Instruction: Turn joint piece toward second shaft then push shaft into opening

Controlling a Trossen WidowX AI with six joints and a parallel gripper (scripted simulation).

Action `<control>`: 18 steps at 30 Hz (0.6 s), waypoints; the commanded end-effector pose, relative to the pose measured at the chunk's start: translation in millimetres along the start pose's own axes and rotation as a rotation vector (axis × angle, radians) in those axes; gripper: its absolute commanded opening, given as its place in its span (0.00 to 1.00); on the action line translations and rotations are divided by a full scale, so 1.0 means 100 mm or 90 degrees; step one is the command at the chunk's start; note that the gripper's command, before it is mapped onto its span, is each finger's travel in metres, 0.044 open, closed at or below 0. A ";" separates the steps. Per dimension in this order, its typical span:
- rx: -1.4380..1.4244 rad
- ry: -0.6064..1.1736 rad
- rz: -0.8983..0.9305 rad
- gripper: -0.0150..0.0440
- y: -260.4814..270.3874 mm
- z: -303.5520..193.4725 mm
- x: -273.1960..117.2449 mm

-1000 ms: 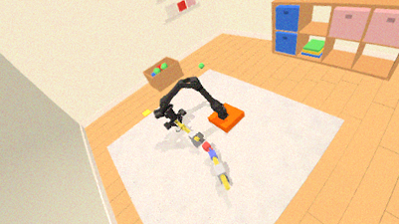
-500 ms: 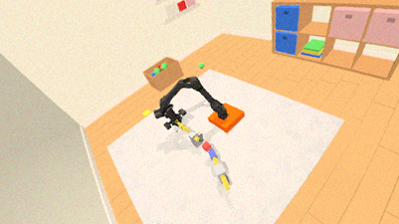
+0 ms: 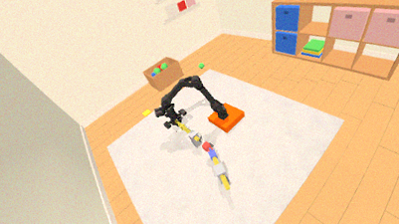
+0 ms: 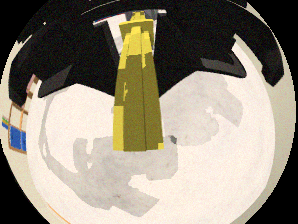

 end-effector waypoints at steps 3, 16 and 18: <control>0.001 0.000 -0.001 0.25 0.00 0.00 0.00; 0.000 0.002 0.010 0.25 -0.03 -0.12 0.01; 0.000 0.002 0.011 0.25 -0.04 -0.15 0.01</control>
Point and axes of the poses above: the point midway between the two fingers, 35 mm back from their tips, its own x axis out along the fingers, its own y axis across the jaws, z = x × y, the point moved 3 cm from there along -x, back along the fingers, and after that the axes turned 13 degrees about x, right-handed, at the moved point
